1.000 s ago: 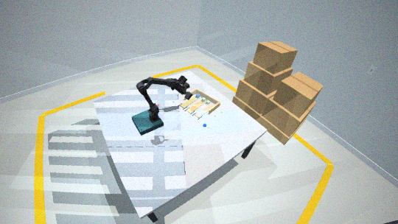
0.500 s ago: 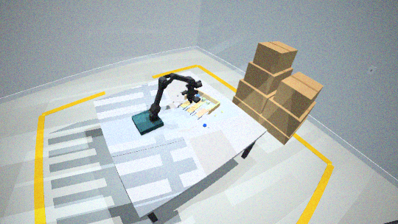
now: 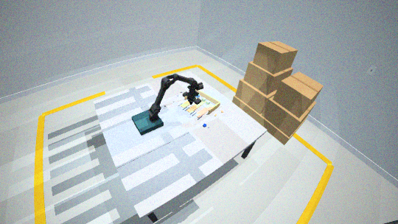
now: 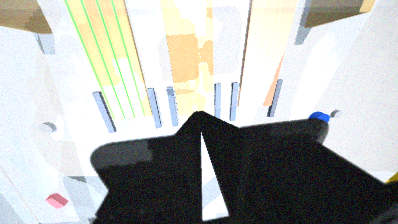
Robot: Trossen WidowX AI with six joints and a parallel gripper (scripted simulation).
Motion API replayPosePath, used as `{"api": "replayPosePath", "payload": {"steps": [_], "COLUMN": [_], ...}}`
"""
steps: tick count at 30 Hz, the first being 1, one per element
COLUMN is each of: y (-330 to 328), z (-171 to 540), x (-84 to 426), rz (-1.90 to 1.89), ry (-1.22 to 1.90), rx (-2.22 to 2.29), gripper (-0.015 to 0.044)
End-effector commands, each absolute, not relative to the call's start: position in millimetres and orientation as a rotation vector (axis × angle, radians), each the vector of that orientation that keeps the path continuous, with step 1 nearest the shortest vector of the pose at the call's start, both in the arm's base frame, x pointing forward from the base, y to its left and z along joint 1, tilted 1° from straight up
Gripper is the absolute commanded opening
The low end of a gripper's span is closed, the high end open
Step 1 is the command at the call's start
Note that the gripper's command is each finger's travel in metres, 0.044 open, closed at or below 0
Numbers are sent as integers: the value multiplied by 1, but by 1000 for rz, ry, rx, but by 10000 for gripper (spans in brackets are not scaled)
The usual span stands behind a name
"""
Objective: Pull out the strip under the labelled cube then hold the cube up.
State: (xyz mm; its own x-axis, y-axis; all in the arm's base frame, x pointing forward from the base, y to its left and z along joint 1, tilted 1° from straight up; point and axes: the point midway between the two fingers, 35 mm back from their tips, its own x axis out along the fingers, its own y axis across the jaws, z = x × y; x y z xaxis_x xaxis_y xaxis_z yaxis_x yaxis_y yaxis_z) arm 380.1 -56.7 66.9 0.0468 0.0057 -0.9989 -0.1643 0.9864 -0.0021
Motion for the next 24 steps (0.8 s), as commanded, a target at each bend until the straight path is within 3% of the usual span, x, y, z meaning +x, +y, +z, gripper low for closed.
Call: {"api": "replayPosePath", "payload": {"steps": [1, 24], "y": [-58, -60], "z": [56, 17], "x": [379, 378], "rz": [135, 135], "ry": [1535, 1536], "rx": [-132, -133], "gripper": [0, 0]}}
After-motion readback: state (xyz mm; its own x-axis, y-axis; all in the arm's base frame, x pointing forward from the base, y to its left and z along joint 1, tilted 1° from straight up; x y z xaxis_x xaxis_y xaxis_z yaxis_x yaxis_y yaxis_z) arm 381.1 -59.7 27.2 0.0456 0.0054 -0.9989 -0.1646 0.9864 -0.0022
